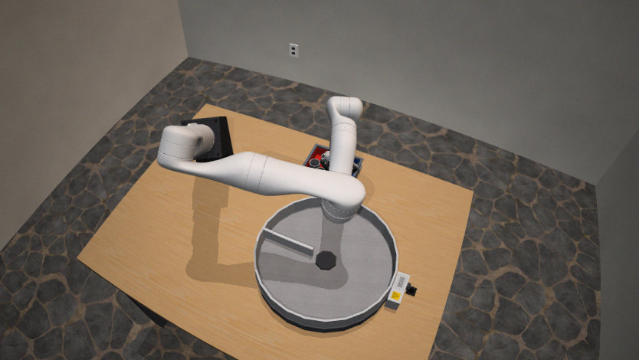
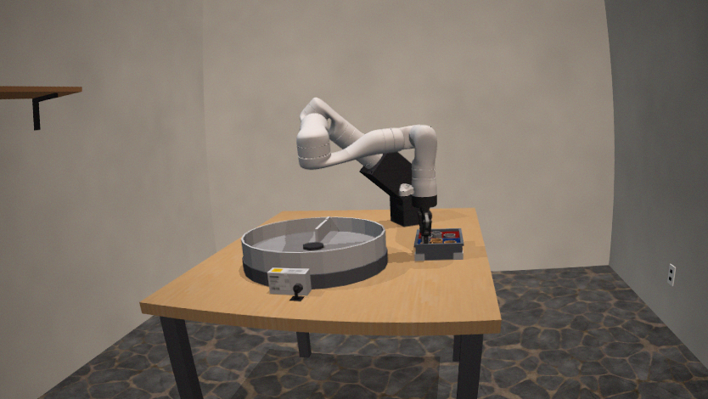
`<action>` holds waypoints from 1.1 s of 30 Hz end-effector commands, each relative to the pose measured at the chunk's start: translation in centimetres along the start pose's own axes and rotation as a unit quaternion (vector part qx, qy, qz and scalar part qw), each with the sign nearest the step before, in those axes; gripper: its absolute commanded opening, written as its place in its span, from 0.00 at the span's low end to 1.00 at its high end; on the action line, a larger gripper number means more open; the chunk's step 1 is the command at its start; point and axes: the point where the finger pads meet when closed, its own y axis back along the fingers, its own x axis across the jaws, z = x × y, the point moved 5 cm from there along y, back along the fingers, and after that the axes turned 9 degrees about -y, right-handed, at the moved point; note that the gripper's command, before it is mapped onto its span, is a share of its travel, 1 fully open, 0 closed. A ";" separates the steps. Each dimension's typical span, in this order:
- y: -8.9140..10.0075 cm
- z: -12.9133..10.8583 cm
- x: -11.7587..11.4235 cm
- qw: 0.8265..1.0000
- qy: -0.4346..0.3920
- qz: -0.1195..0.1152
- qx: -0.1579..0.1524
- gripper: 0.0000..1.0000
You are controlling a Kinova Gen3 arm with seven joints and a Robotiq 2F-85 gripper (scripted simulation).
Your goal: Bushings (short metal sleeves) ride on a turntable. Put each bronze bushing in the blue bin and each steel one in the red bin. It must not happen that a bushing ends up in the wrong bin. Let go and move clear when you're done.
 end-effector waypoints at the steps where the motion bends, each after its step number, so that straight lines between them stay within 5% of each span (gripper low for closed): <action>1: 0.1 0.0 0.0 1.000 0.000 -0.001 -0.001 0.19; 33: 0.7 0.2 -0.1 1.000 0.002 -0.003 -0.002 0.19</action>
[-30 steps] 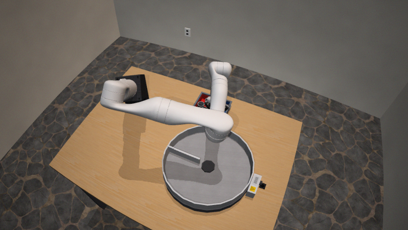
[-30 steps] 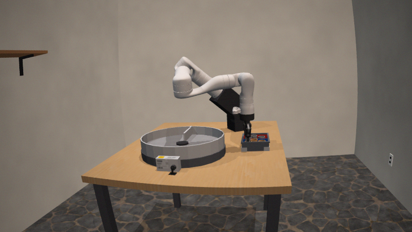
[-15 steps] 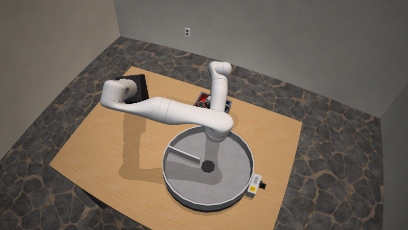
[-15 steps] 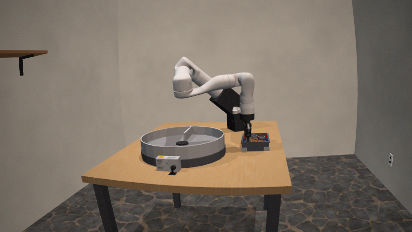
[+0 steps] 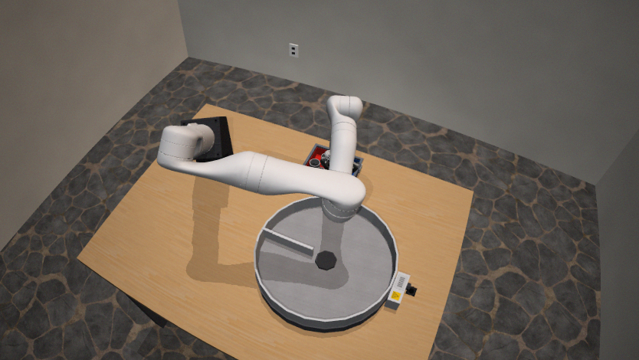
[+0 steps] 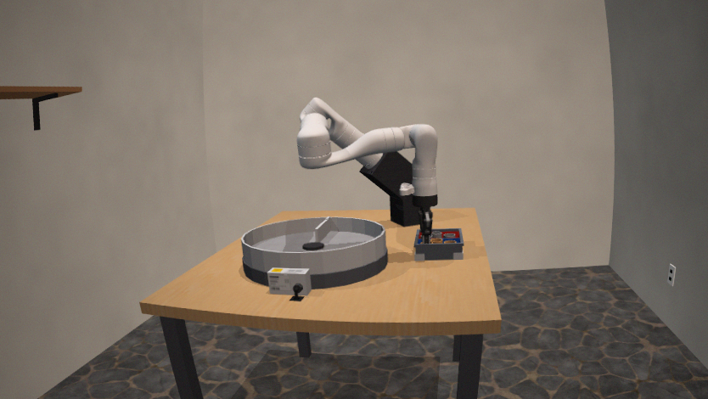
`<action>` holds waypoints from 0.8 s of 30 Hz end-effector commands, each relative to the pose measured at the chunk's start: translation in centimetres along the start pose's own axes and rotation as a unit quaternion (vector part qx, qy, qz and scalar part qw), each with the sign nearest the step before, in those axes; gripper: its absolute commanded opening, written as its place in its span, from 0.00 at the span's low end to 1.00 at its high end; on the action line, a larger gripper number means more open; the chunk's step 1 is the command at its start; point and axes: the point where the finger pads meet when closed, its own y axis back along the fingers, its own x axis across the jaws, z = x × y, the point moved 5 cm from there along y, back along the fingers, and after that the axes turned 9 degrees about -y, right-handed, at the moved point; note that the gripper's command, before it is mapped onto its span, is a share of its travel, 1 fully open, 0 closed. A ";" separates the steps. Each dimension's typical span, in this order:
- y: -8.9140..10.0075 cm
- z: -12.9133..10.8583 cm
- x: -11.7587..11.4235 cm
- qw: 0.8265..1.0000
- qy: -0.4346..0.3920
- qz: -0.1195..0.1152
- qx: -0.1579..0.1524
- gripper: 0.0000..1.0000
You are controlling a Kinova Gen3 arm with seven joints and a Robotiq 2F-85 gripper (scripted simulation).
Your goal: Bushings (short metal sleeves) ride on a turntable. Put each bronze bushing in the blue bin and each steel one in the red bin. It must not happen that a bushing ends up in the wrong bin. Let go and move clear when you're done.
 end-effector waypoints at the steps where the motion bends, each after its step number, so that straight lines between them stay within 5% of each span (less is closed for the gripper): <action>1: 0.6 0.1 -0.1 1.000 0.000 -0.001 -0.001 0.19; 24: 1.3 0.1 -0.1 1.000 0.001 -0.001 -0.001 0.19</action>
